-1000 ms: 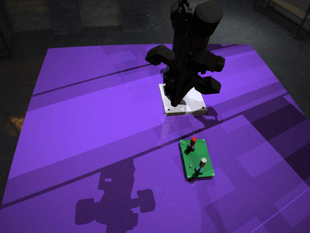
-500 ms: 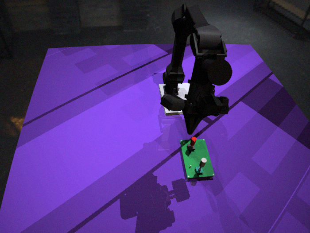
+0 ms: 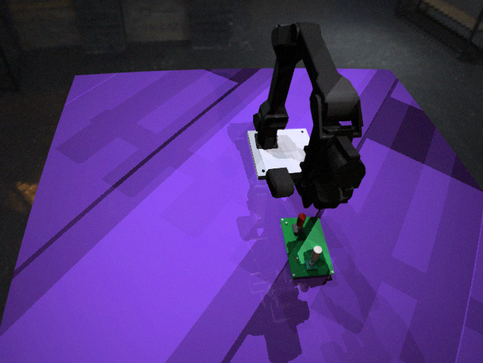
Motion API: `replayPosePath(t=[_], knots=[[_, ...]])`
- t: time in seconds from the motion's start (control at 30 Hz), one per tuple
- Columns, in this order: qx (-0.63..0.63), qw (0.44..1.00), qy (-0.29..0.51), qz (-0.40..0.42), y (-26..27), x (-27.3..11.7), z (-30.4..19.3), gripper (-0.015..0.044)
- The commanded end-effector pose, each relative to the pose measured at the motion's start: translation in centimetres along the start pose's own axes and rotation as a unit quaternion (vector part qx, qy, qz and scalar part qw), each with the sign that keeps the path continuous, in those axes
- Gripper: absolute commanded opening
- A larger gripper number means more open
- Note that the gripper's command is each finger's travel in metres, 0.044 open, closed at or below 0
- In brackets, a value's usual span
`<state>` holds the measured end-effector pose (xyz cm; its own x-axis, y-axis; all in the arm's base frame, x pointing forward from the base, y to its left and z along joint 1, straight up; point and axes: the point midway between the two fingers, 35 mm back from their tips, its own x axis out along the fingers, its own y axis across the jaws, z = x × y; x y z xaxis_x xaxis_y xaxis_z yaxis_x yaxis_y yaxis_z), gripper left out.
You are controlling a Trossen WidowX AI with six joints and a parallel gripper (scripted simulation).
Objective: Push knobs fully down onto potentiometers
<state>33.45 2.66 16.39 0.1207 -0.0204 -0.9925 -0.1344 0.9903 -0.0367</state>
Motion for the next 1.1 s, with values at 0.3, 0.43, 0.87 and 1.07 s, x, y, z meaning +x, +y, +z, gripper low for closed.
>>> replayPosePath(t=[0.3,0.43,0.87,1.07], knots=[[0.011,0.999,0.038,0.015,1.0,3.0,-1.4,0.0],[0.011,0.999,0.038,0.015,1.0,3.0,-1.4,0.0],[0.011,0.999,0.038,0.015,1.0,4.8,-1.5,0.0],[0.011,0.999,0.038,0.015,1.0,5.1,-1.5,0.0]])
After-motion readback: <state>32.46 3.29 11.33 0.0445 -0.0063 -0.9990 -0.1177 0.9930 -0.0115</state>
